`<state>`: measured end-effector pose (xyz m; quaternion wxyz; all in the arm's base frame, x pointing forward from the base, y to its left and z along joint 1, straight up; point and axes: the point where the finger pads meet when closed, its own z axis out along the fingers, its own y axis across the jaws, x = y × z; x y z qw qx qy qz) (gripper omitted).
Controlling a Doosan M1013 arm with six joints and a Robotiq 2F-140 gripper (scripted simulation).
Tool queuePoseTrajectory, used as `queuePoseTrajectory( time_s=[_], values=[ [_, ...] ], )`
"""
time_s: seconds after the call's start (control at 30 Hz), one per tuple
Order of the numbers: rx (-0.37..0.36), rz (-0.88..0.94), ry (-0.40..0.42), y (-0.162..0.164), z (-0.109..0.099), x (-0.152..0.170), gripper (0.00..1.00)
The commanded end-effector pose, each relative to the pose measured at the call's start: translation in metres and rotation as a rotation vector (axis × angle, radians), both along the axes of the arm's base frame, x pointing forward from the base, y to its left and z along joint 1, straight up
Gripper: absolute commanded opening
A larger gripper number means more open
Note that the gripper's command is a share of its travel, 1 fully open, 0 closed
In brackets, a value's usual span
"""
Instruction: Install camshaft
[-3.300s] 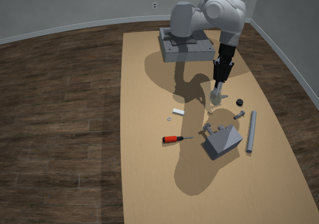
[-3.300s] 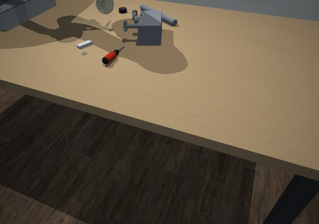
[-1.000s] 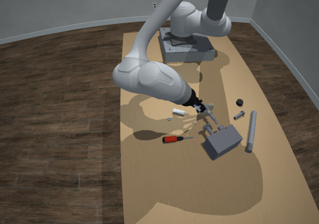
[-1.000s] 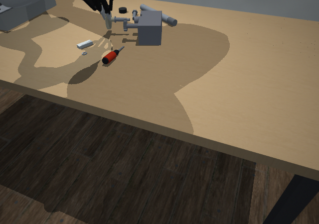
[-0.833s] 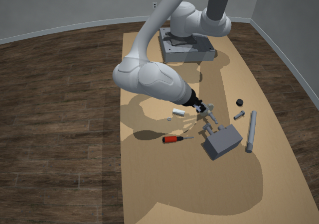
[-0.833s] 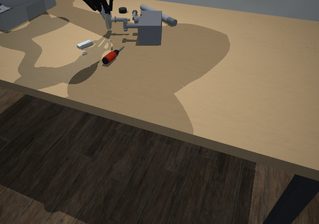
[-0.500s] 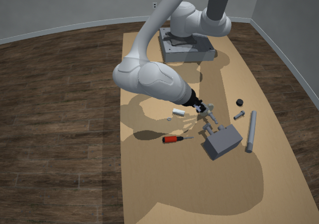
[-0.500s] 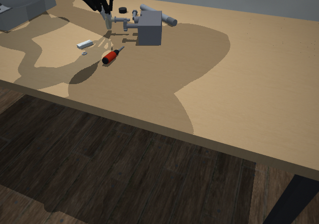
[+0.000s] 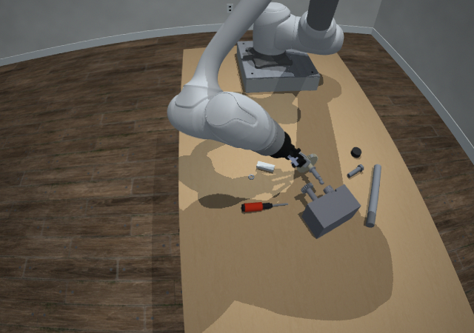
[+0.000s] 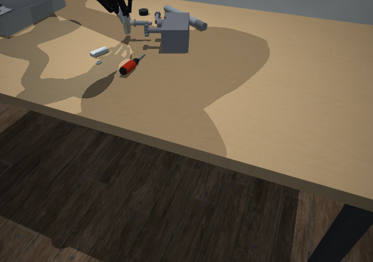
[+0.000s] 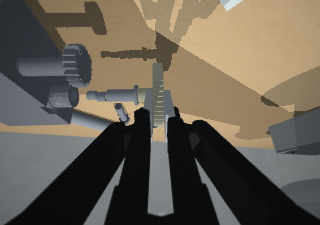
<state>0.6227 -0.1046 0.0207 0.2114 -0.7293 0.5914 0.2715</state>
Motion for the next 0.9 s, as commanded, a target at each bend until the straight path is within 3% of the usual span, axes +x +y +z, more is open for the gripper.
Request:
queuePoseTrajectory(
  time_s=[0.0,0.87],
  values=[
    [0.007,-0.005,-0.004,0.0008,-0.0024,0.0008,0.05],
    [0.016,-0.007,-0.012,0.0041,-0.0053,0.0034,0.05]
  ],
)
